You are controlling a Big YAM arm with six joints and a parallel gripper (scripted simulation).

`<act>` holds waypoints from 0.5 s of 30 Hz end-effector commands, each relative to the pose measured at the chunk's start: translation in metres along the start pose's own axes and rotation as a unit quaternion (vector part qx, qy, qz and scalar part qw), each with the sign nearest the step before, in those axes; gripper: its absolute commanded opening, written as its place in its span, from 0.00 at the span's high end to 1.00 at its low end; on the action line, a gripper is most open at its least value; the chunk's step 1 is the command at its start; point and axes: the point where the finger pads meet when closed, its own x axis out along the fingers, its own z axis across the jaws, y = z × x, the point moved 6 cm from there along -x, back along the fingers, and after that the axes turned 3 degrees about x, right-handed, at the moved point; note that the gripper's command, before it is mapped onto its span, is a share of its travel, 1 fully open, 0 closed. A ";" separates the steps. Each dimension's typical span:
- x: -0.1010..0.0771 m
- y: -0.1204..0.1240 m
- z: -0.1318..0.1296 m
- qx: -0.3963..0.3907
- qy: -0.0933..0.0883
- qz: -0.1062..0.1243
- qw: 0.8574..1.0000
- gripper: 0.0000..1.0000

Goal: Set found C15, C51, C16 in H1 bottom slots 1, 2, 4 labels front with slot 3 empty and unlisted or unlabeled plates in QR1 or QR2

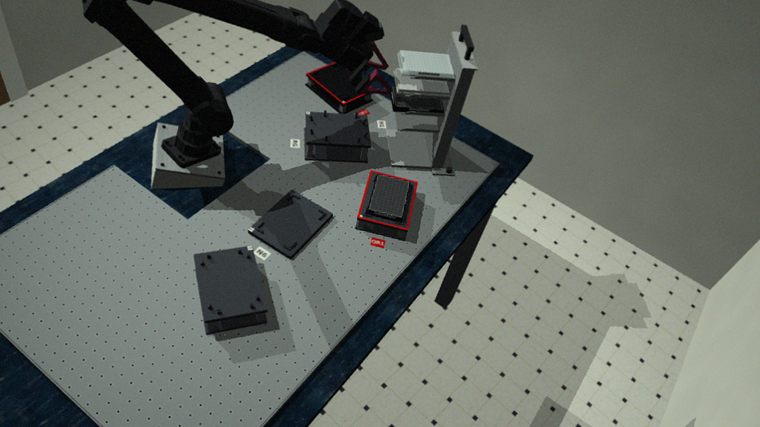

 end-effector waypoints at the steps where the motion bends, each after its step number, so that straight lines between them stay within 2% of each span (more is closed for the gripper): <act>1: 0.002 -0.040 0.003 0.007 -0.003 -0.039 0.999 0.00; 2: 0.004 -0.025 0.001 0.004 -0.001 -0.026 1.000 0.00; 3: 0.004 -0.040 0.003 0.007 -0.002 -0.038 0.999 0.00; 4: 0.005 -0.042 0.003 0.007 -0.002 -0.039 0.999 0.00; 15: 0.019 -0.049 0.003 0.006 -0.002 -0.039 0.999 0.00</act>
